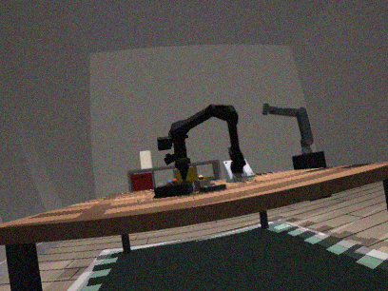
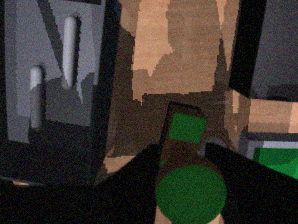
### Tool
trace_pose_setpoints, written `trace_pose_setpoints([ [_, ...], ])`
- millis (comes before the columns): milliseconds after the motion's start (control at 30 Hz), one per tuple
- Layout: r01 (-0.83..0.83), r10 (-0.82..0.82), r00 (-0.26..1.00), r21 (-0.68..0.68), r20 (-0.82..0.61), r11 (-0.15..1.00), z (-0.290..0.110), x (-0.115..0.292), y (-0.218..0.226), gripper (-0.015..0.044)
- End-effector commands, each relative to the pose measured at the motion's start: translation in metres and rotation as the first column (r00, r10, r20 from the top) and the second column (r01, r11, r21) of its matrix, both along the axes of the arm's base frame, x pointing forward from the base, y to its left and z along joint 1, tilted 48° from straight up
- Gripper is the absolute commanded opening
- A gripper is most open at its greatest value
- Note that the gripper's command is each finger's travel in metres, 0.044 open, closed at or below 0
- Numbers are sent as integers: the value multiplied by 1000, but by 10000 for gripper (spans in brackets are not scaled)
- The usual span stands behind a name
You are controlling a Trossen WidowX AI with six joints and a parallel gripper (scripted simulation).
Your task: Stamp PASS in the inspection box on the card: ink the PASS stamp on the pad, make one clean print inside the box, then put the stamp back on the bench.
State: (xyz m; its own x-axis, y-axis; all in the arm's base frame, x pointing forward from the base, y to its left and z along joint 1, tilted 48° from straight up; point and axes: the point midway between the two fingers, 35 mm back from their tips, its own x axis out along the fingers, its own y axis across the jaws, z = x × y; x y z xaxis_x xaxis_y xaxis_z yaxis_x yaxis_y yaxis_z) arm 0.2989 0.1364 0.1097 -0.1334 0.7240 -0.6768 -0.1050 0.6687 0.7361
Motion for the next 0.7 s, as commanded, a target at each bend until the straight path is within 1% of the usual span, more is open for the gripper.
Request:
trace_pose_setpoints([
  [0, -2, 2, 1000, -3, 3, 1000, 1, 1, -2, 0],
  [667, -3, 3, 1000, -5, 3, 1000, 8, 2, -9, 0],
])
